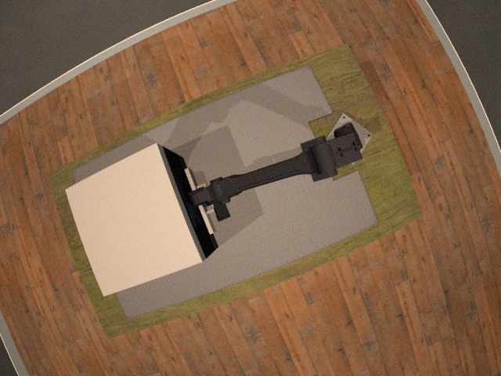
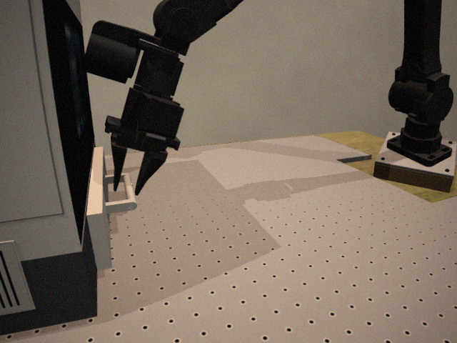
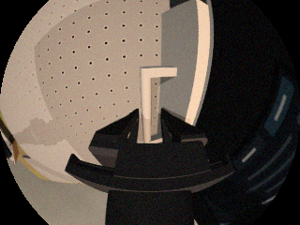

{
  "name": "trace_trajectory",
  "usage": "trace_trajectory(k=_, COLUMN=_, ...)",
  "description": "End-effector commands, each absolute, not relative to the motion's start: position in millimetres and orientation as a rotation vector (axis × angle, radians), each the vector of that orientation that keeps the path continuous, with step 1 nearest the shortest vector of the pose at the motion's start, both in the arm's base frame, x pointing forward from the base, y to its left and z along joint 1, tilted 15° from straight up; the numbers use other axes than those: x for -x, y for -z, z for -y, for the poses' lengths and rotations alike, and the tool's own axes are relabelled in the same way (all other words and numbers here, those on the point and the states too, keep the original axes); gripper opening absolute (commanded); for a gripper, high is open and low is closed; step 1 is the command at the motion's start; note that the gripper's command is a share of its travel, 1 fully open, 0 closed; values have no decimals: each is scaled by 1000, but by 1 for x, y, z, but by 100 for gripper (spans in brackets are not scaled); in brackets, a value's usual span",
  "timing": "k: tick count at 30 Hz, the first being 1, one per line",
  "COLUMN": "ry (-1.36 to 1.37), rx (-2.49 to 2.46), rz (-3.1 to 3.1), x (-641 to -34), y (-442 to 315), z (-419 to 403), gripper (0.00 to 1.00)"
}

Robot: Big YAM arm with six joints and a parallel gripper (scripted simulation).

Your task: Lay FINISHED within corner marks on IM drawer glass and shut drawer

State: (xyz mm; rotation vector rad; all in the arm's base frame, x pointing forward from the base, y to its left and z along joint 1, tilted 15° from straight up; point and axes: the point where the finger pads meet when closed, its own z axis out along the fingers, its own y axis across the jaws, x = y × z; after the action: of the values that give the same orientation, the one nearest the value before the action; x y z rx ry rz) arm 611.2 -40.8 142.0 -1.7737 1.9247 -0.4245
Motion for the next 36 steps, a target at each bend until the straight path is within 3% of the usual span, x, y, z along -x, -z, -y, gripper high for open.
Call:
trace_trajectory(k=1, ry=455, rx=1758, rz=-1911, x=-610, y=-166, z=46, gripper=31)
trace_trajectory(k=6, ry=404, rx=1786, rz=-1947, x=-604, y=-138, z=47, gripper=31)
trace_trajectory(k=36, ry=444, rx=1767, rz=-1918, x=-580, y=-192, z=51, gripper=31)
